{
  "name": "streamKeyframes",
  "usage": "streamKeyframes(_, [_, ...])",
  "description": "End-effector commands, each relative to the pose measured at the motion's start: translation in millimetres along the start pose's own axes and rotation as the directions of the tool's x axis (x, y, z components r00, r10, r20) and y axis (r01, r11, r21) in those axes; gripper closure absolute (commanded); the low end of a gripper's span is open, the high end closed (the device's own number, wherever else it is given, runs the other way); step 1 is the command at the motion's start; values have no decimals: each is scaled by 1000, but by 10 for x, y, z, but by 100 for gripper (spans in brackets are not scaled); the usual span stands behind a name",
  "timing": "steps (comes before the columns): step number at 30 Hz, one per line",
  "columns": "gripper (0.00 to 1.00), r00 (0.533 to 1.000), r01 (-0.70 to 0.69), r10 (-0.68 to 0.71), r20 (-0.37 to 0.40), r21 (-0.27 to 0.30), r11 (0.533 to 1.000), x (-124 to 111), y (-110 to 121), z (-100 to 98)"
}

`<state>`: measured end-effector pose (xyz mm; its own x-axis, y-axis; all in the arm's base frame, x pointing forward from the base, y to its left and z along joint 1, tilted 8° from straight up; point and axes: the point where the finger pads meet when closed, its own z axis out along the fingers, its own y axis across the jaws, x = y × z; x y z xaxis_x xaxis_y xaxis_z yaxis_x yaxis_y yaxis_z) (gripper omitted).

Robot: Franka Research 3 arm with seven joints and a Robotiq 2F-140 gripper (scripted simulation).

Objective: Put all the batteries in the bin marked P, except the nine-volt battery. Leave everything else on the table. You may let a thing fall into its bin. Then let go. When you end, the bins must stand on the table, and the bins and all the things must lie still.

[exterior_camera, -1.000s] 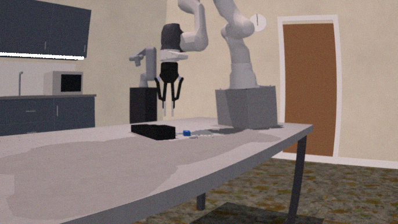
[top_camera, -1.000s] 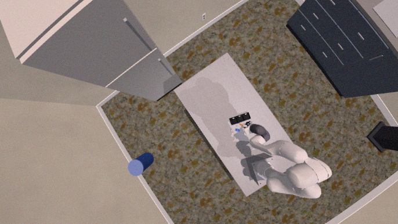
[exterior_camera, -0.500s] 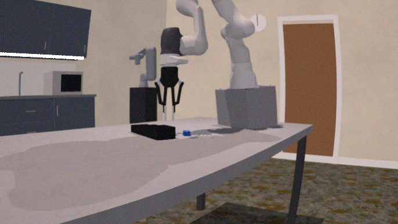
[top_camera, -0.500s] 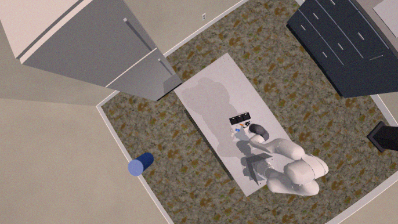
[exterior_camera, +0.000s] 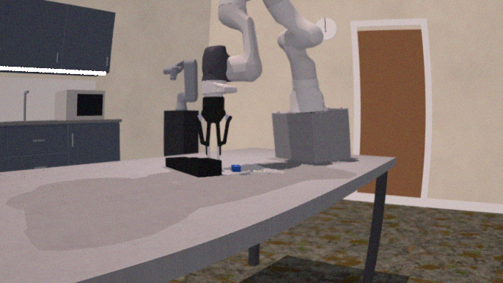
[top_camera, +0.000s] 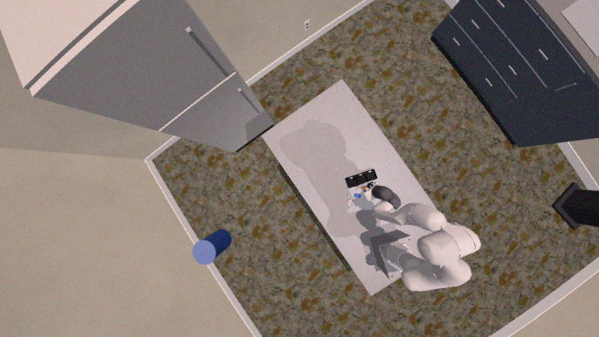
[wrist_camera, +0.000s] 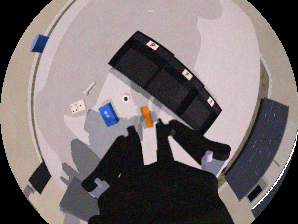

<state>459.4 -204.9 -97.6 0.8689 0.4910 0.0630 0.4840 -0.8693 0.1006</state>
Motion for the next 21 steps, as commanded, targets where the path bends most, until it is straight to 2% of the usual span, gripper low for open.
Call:
streamKeyframes(1, [83,1000,-11,11,-12,-12,1000,51,52,-4])
streamKeyframes(12, [83,1000,-11,11,-12,-12,1000,41,49,117])
streamKeyframes(21, [83,1000,-11,11,-12,-12,1000,34,46,117])
